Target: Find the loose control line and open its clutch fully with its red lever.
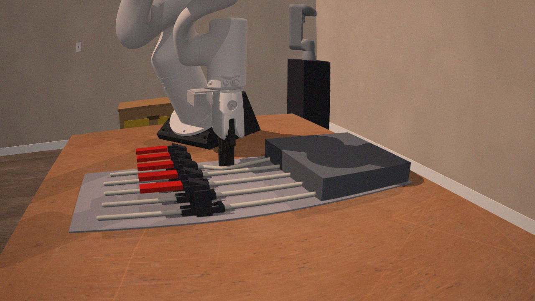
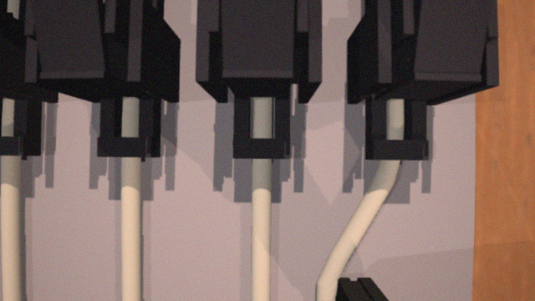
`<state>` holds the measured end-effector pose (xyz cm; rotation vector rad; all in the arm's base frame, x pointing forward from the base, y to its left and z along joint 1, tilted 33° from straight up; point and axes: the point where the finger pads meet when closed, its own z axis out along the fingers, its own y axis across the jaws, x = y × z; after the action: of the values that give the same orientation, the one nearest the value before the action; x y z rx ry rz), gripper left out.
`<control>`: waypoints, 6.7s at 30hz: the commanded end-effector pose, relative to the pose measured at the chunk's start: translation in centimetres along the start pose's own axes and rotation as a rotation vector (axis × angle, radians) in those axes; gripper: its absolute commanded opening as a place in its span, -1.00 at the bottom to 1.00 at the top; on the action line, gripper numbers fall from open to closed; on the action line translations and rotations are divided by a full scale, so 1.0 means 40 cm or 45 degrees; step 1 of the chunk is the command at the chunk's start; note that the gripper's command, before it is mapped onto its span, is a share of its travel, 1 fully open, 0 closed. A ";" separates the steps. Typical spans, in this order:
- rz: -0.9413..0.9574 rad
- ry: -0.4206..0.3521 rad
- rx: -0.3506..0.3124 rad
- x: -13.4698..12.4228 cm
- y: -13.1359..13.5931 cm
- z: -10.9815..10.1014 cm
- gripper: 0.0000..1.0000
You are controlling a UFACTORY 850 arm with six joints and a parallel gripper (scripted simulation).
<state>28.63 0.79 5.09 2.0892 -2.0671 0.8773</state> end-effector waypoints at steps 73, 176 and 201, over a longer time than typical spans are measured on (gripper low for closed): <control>0.000 0.000 0.000 0.000 0.086 -0.214 -1.00; 0.000 0.000 0.000 0.000 -0.051 -0.174 -1.00; 0.000 0.000 0.000 0.000 -0.052 -0.001 -1.00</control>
<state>30.32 1.21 6.21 2.0863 -2.0654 0.8717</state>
